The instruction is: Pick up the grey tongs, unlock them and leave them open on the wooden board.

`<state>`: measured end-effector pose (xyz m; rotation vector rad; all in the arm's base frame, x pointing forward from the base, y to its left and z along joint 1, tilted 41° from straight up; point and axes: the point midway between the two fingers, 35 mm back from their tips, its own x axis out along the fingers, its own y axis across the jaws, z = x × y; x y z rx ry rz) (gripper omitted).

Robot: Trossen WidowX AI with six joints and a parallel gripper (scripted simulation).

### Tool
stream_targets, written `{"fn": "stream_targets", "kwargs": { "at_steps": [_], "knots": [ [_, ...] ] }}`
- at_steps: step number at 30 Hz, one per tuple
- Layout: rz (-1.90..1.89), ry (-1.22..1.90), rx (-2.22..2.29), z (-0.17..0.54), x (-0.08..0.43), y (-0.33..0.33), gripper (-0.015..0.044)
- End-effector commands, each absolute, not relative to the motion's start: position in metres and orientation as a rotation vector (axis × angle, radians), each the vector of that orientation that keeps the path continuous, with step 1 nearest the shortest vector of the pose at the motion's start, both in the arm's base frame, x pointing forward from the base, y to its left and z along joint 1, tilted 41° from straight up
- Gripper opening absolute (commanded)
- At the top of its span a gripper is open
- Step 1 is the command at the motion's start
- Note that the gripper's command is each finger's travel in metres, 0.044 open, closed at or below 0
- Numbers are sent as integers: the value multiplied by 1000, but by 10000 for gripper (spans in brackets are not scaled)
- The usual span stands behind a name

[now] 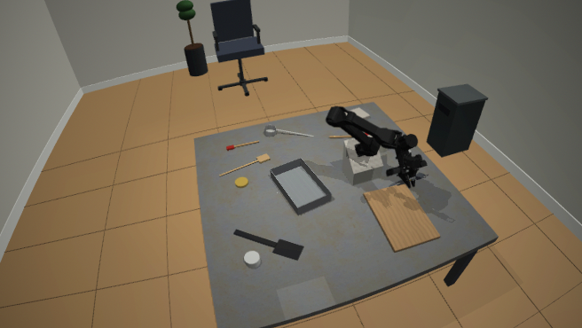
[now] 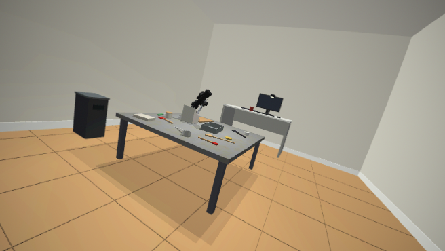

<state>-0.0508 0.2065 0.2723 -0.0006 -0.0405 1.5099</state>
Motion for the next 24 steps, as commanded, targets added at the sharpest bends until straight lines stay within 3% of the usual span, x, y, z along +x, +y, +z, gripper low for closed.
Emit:
{"fn": "stream_targets", "kwargs": {
  "at_steps": [1, 24],
  "knots": [
    [1526, -17, -40, 280, -53, 211, -150],
    [1542, 238, -344, 278, -54, 234, -150]
  ]
}}
